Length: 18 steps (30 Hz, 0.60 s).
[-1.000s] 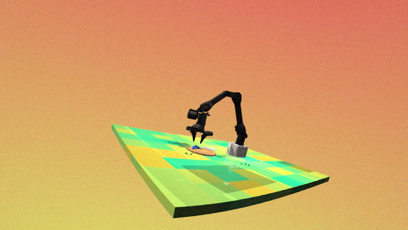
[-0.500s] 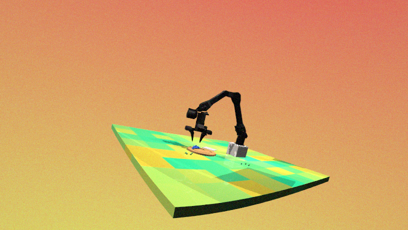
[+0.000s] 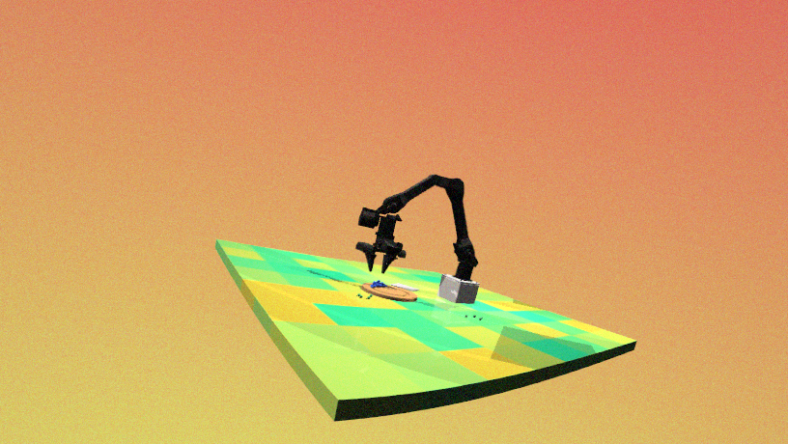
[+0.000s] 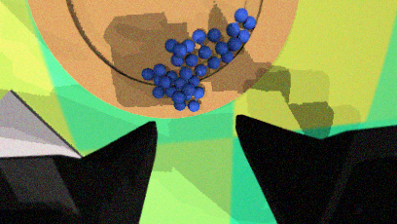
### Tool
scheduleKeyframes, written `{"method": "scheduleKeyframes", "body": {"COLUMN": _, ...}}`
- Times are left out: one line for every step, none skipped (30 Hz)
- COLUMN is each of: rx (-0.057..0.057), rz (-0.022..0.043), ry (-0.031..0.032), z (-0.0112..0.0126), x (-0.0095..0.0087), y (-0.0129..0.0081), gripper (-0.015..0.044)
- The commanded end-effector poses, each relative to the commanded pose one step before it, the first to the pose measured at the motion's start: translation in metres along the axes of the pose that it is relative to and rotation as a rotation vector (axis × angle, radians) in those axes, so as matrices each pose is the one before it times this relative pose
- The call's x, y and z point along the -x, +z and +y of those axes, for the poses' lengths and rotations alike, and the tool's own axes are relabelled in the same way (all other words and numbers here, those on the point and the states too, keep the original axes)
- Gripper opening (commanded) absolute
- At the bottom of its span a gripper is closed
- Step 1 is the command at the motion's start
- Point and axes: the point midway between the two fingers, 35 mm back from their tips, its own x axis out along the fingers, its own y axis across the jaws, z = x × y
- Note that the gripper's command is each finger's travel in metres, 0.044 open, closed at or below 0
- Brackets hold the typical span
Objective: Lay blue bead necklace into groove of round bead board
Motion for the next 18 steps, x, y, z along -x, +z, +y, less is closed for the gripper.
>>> {"method": "scheduleKeyframes", "body": {"rx": 0.0144, "rz": 0.0016, "ry": 0.00021, "z": -0.00025, "x": -0.00866, "y": -0.00079, "gripper": 0.025}}
{"method": "scheduleKeyframes", "body": {"rx": 0.0, "rz": -0.00003, "ry": 0.00003, "z": 0.00009, "x": -0.00481, "y": 0.00003, "gripper": 0.025}}
{"method": "scheduleKeyframes", "body": {"rx": 0.0, "rz": -0.00001, "ry": 0.00001, "z": 0.00005, "x": -0.00185, "y": 0.00002, "gripper": 0.025}}
{"method": "scheduleKeyframes", "body": {"rx": 0.0, "rz": 0.0, "ry": 0.0, "z": 0.0, "x": 0.0, "y": 0.0, "gripper": 0.025}}
{"method": "scheduleKeyframes", "body": {"rx": -0.0076, "rz": 0.0015, "ry": -0.00852, "z": -0.00195, "x": 0.00945, "y": -0.00023, "gripper": 0.025}}
{"method": "scheduleKeyframes", "body": {"rx": 0.0001, "rz": -0.00001, "ry": 0.00007, "z": 0.00001, "x": -0.00026, "y": 0.0, "gripper": 0.025}}
{"method": "scheduleKeyframes", "body": {"rx": 0.0001, "rz": -0.00002, "ry": 0.00013, "z": 0.00001, "x": -0.00053, "y": 0.0, "gripper": 0.025}}
{"method": "scheduleKeyframes", "body": {"rx": 0.0002, "rz": -0.00004, "ry": 0.0002, "z": 0.00002, "x": -0.0008, "y": -0.00001, "gripper": 0.025}}
{"method": "scheduleKeyframes", "body": {"rx": 0.0002, "rz": -0.00005, "ry": 0.00026, "z": 0.00003, "x": -0.00103, "y": -0.00001, "gripper": 0.025}}
{"method": "scheduleKeyframes", "body": {"rx": 0.0003, "rz": -0.00006, "ry": 0.00032, "z": 0.00004, "x": -0.00126, "y": -0.00001, "gripper": 0.025}}
{"method": "scheduleKeyframes", "body": {"rx": 0.0003, "rz": -0.00007, "ry": 0.00037, "z": 0.00005, "x": -0.00147, "y": -0.00001, "gripper": 0.025}}
{"method": "scheduleKeyframes", "body": {"rx": 0.0004, "rz": -0.00007, "ry": 0.0004, "z": 0.00006, "x": -0.00159, "y": 0.0, "gripper": 0.025}}
{"method": "scheduleKeyframes", "body": {"rx": 0.0004, "rz": -0.00008, "ry": 0.00041, "z": 0.00007, "x": -0.00162, "y": 0.0, "gripper": 0.025}}
{"method": "scheduleKeyframes", "body": {"rx": 0.0004, "rz": -0.00008, "ry": 0.00041, "z": 0.00008, "x": -0.00163, "y": 0.0, "gripper": 0.025}}
{"method": "scheduleKeyframes", "body": {"rx": 0.0004, "rz": -0.00008, "ry": 0.00042, "z": 0.00008, "x": -0.00163, "y": 0.00001, "gripper": 0.025}}
{"method": "scheduleKeyframes", "body": {"rx": 0.0004, "rz": -0.00008, "ry": 0.00042, "z": 0.00009, "x": -0.00163, "y": 0.00001, "gripper": 0.025}}
{"method": "scheduleKeyframes", "body": {"rx": 0.0004, "rz": -0.00008, "ry": 0.00042, "z": 0.0001, "x": -0.00162, "y": 0.00001, "gripper": 0.025}}
{"method": "scheduleKeyframes", "body": {"rx": 0.0004, "rz": -0.00008, "ry": 0.00042, "z": 0.00011, "x": -0.00162, "y": 0.00001, "gripper": 0.025}}
